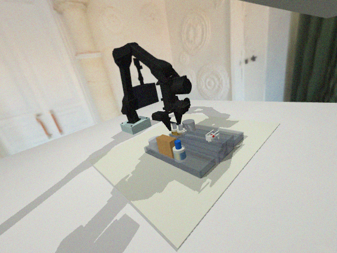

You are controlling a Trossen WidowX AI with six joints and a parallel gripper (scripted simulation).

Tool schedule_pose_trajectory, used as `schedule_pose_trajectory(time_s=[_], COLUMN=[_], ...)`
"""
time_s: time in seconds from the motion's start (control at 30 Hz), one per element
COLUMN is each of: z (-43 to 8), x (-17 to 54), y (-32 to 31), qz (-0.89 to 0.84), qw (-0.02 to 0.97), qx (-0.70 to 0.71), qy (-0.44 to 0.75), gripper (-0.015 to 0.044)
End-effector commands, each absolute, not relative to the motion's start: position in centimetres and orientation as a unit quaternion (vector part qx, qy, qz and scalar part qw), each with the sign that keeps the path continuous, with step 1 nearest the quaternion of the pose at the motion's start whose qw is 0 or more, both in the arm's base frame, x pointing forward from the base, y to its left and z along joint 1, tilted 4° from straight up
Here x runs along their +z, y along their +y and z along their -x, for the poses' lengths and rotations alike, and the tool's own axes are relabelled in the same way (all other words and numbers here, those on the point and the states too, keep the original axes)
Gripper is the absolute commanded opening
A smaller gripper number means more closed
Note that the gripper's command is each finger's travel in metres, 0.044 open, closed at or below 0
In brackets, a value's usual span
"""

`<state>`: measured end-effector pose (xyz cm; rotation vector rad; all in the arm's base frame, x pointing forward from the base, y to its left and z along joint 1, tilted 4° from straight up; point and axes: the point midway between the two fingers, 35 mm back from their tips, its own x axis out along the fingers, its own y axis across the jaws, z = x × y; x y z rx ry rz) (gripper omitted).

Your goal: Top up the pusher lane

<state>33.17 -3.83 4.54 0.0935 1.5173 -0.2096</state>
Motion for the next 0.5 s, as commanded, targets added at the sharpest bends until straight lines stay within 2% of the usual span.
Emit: schedule_pose_trajectory(time_s=[0.0, 0.47], z=[-33.1, -29.0], x=[4.8, 4.8], y=[-3.8, -2.9], qz=[-0.042, -0.043], qw=[0.72, 0.718], qx=[-0.096, -0.095], qy=[0.686, 0.688], gripper=[0.0278, 0.0278])
